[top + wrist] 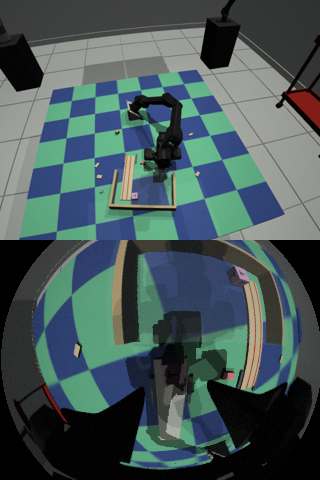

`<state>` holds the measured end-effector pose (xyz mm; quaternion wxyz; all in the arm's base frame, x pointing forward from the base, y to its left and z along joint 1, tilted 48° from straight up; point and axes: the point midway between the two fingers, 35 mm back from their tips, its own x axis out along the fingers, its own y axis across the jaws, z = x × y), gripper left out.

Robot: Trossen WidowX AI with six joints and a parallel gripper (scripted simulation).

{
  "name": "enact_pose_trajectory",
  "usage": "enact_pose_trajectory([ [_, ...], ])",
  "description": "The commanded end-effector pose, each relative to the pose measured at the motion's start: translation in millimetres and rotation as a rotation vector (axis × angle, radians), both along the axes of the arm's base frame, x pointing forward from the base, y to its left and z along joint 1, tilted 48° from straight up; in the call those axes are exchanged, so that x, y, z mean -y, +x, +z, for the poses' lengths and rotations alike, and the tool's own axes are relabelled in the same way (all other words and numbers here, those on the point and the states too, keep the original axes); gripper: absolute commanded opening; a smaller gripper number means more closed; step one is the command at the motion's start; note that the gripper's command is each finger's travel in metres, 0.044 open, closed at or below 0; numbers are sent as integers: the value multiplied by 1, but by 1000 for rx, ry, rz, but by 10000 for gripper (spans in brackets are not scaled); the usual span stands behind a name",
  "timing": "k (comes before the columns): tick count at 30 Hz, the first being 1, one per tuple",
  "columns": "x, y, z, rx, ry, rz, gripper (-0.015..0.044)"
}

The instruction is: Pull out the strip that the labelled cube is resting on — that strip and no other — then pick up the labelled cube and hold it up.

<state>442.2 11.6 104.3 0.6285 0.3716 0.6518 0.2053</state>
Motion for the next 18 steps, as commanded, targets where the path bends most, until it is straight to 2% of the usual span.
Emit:
enact_pose_trajectory([
  [1, -4, 3, -4, 3, -5, 2, 256],
  [18, -25, 6, -22, 3, -4, 2, 250],
])
